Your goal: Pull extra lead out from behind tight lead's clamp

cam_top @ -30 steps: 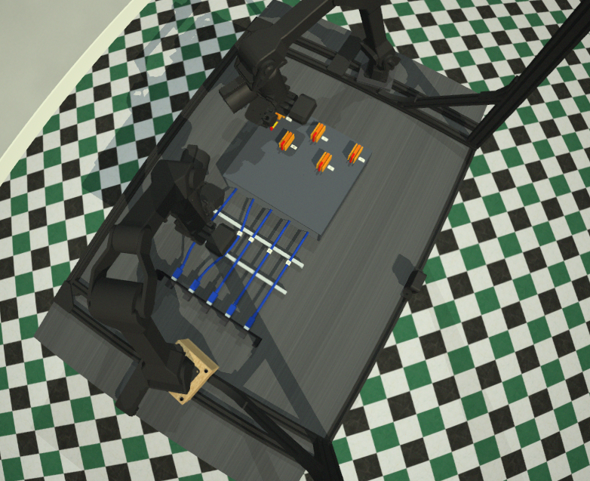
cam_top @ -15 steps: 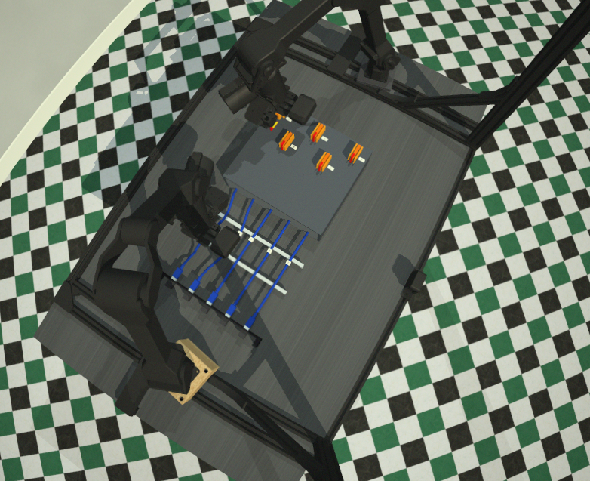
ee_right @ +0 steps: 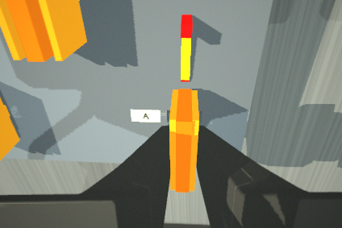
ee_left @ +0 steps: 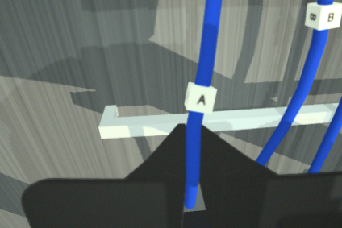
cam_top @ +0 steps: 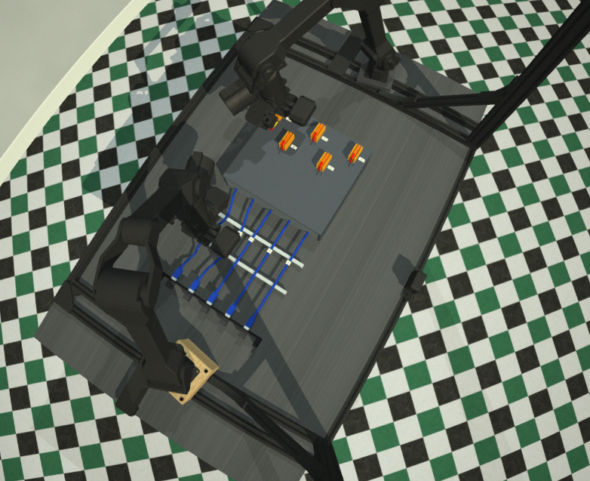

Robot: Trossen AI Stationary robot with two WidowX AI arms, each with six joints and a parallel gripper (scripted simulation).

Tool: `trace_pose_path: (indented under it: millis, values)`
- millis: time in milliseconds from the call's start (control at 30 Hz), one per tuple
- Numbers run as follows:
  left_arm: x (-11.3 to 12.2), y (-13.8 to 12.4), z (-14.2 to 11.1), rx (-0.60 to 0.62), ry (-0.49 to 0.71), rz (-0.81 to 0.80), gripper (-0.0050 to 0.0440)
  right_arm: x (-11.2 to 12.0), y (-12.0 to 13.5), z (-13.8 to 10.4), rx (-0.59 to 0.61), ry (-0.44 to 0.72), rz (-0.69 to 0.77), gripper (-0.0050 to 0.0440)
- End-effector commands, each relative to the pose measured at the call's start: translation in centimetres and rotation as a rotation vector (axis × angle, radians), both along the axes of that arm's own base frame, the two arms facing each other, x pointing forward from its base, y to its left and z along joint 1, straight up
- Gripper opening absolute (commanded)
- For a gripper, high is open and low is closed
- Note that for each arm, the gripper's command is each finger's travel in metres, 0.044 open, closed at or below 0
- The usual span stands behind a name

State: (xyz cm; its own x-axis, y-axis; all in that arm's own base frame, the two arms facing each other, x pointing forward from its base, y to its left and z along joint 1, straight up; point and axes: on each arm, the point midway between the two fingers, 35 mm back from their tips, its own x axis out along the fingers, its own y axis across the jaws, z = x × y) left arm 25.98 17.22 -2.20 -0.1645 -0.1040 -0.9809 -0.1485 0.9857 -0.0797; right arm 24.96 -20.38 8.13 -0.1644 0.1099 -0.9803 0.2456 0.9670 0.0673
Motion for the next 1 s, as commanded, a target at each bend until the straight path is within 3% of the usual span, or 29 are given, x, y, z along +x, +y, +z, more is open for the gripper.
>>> trace_pose_path:
  millis: [0,700,733,967]
  values:
    - [0.3,0.3,0.6,0.014,-0.018,0.002,-0.0050,0.2,-0.2,0.6,-0.019,-0.025,0.001,-0.0050]
    - [0.4,0.2,0.6,0.013,-0.019,0.000,-0.0050,0.2,-0.2,-0.5,-0.018,-0.022,-0.001,-0.0050]
    - [0.4,0.2,0.6,0.011,-0.021,-0.002,0.0209,0.2,-0.1,0.0,-0.019,-0.020,-0.006,0.0209]
    - [0.4,0.2,0.6,0.011,-0.021,-0.002,0.0209,0.2,-0.1,0.0,-0.019,-0.020,-0.006,0.0209]
